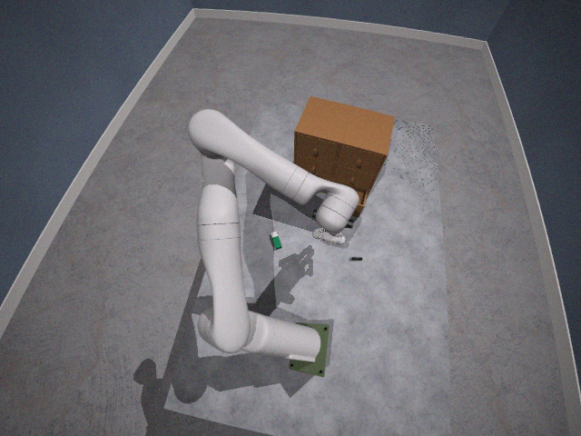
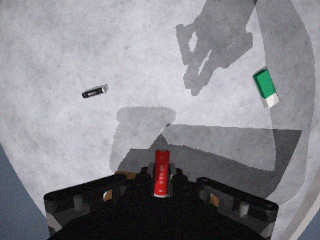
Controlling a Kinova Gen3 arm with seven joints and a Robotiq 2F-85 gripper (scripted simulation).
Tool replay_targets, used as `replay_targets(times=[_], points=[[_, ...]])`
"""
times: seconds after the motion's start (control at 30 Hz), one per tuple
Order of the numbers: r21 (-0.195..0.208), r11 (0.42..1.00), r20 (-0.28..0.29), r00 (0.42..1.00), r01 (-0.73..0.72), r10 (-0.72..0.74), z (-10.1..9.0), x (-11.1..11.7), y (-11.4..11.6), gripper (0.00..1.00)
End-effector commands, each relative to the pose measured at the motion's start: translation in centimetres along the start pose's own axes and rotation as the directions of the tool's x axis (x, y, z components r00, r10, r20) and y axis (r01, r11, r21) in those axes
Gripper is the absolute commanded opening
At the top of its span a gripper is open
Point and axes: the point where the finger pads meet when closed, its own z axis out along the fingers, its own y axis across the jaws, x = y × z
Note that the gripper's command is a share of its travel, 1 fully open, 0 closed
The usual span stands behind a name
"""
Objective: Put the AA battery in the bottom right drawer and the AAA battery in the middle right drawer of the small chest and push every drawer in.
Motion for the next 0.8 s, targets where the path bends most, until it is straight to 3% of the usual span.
replay_targets(times=[0.0,0.4,0.47,0.77], points=[[0.000,1.000,0.030,0.999,-0.013,0.013,-0.15,0.29,-0.09,0.09],[0.000,1.000,0.191,0.981,-0.013,0.013,-0.15,0.49,-0.09,0.09],[0.000,1.000,0.191,0.981,-0.013,0.013,-0.15,0.49,-0.09,0.09],[0.000,1.000,0.296,0.955,-0.013,0.013,-0.15,0.63,-0.09,0.09]])
